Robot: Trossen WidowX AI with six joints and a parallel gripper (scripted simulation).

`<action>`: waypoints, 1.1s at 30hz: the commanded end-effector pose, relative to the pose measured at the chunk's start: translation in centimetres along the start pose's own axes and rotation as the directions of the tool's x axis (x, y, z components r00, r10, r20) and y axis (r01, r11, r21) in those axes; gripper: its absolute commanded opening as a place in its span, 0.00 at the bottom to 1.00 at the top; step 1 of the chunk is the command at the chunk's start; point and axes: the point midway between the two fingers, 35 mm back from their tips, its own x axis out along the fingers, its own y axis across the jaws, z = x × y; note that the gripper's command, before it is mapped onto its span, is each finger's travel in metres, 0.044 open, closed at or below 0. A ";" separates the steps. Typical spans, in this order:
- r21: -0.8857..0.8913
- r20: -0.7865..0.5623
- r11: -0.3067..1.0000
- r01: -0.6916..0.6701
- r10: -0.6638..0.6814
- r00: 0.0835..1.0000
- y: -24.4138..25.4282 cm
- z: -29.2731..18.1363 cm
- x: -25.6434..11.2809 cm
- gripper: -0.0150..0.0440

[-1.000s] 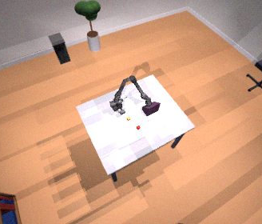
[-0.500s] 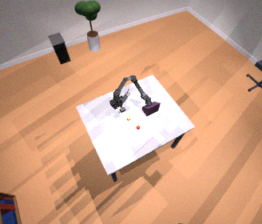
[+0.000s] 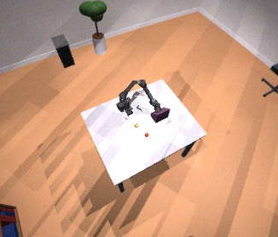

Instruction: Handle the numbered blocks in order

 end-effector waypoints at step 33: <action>0.004 0.001 1.000 -0.010 0.010 1.000 14.8 -3.7 8.7 0.93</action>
